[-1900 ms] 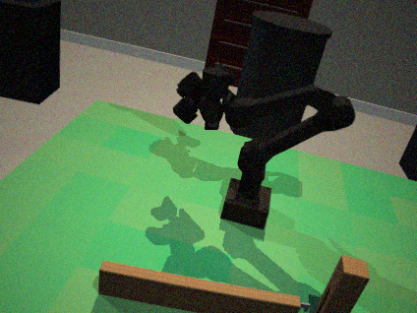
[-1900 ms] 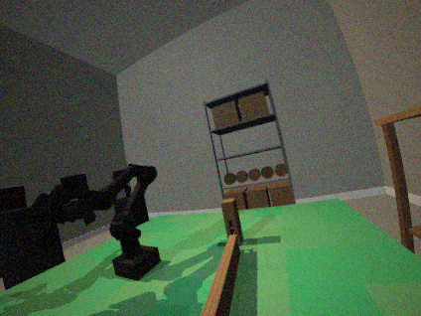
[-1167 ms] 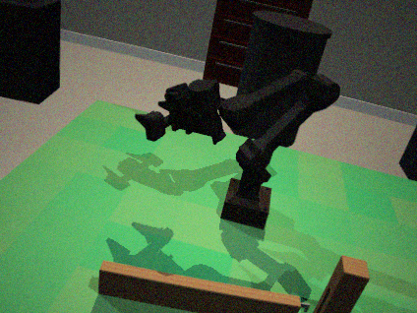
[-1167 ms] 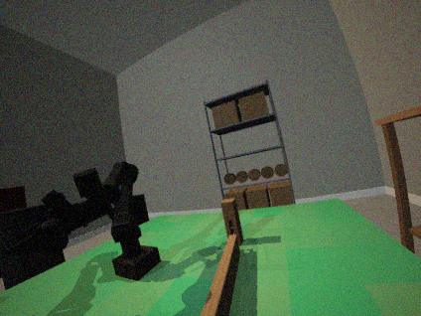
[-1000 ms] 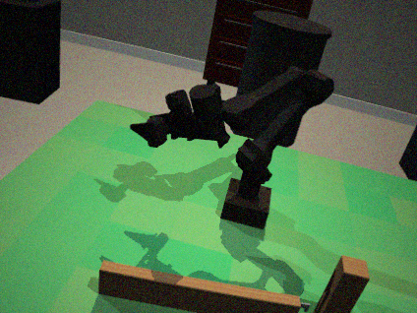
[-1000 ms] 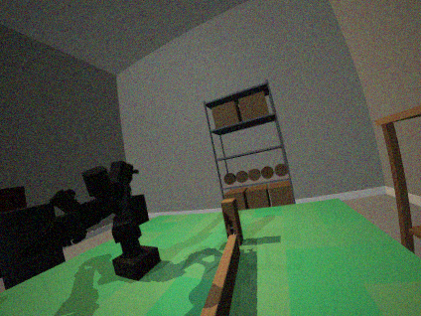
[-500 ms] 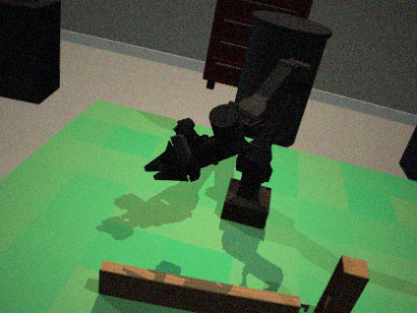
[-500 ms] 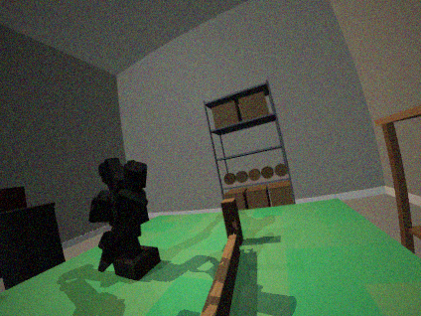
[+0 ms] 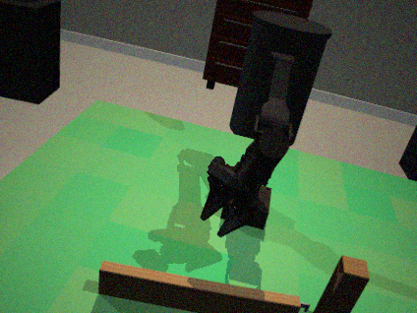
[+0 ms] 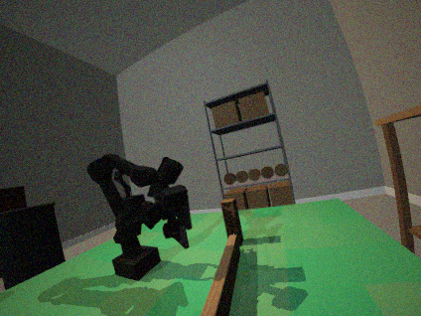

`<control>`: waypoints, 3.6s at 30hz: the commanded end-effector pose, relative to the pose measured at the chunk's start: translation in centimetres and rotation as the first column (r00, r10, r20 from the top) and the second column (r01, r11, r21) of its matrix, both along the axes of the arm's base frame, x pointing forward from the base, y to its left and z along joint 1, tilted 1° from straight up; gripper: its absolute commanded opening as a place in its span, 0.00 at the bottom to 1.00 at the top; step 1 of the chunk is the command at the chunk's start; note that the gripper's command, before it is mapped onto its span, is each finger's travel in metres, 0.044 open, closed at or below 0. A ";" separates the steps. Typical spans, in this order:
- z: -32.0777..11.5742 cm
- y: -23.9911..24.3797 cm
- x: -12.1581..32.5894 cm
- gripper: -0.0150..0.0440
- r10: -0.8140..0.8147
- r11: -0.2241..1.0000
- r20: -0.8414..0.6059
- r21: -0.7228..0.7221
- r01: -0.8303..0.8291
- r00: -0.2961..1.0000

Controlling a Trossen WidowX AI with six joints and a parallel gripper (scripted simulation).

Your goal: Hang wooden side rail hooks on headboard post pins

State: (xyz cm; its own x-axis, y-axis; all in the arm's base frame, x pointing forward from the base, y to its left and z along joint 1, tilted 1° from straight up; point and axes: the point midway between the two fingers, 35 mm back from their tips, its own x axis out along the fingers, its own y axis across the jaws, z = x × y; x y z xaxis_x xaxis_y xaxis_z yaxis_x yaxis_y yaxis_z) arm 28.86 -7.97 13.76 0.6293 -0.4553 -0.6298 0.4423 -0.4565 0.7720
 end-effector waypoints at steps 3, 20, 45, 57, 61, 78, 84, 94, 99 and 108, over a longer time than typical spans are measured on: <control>-1.0 10.0 0.9 1.00 0.022 0.917 0.041 0.397 -0.036 0.999; -2.5 20.7 -2.8 1.00 -0.033 0.668 -0.141 0.734 0.127 0.989; -3.0 20.4 -2.3 1.00 0.186 0.747 -0.126 0.662 -0.057 0.974; -3.9 19.1 -0.8 1.00 0.812 0.573 -0.130 0.362 -0.735 0.569; -4.0 18.6 -0.3 1.00 0.922 0.383 -0.157 0.232 -0.894 0.354; -3.7 17.3 0.8 1.00 0.892 -0.344 -0.378 -0.210 -0.915 -0.249; -3.4 17.0 1.0 1.00 0.790 -0.556 -0.498 -0.333 -0.762 -0.359; -2.8 16.5 1.1 1.00 0.573 -0.813 -0.726 -0.442 -0.380 -0.380; -2.4 16.2 1.2 1.00 0.461 -0.887 -0.830 -0.431 -0.164 -0.312; -2.2 16.0 1.2 1.00 0.373 -0.923 -0.901 -0.384 0.010 -0.223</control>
